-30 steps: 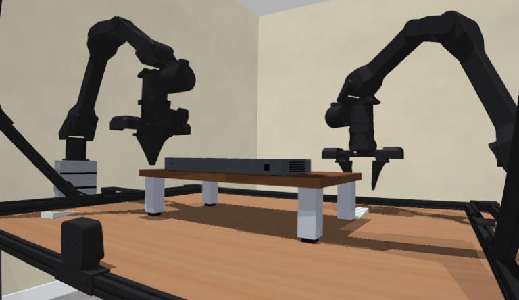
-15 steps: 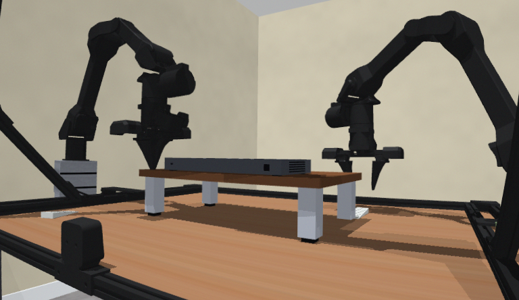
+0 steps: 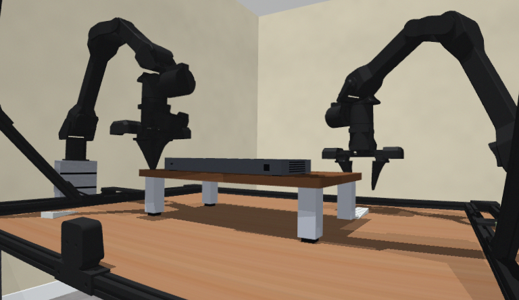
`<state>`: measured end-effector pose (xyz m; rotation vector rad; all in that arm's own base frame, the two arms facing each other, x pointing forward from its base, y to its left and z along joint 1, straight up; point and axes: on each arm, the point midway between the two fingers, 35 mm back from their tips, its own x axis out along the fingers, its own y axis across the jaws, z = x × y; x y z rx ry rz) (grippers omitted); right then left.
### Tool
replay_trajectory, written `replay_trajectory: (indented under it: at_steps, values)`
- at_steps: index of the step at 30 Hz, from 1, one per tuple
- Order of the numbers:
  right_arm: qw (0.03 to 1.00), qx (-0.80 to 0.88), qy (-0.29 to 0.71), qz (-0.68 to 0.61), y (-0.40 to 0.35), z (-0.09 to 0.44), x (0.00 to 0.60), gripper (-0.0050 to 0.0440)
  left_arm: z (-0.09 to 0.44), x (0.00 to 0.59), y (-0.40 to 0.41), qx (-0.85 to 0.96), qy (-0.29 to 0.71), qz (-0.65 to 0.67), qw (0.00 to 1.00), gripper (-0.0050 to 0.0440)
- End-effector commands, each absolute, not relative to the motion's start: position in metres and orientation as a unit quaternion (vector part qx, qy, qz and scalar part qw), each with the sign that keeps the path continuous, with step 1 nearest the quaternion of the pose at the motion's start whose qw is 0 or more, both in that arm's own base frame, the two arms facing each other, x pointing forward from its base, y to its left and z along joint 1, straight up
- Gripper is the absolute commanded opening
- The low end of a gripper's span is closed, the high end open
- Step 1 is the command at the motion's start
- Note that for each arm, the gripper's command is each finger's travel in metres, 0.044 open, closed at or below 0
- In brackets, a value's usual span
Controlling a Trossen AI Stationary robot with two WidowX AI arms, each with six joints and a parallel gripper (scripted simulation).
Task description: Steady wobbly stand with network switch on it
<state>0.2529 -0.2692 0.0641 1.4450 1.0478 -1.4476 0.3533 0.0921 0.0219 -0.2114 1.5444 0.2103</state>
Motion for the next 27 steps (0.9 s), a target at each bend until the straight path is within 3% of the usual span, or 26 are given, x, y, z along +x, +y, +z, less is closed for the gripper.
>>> replay_trajectory:
  at_steps: [1,26,27]
  values:
    - [0.409,0.574,0.416,-0.575,-0.269,0.064,0.253,0.024,0.012,0.351,0.092,-0.096,0.701,0.096,0.701,0.0]
    - [0.409,0.574,0.416,-0.575,-0.269,0.064,0.253,0.024,0.012,0.351,0.092,-0.096,0.701,0.096,0.701,0.0]
    - [0.412,0.575,0.412,-0.575,-0.302,0.068,0.244,0.0,0.014,0.351,0.092,-0.096,0.701,0.096,0.701,0.0]
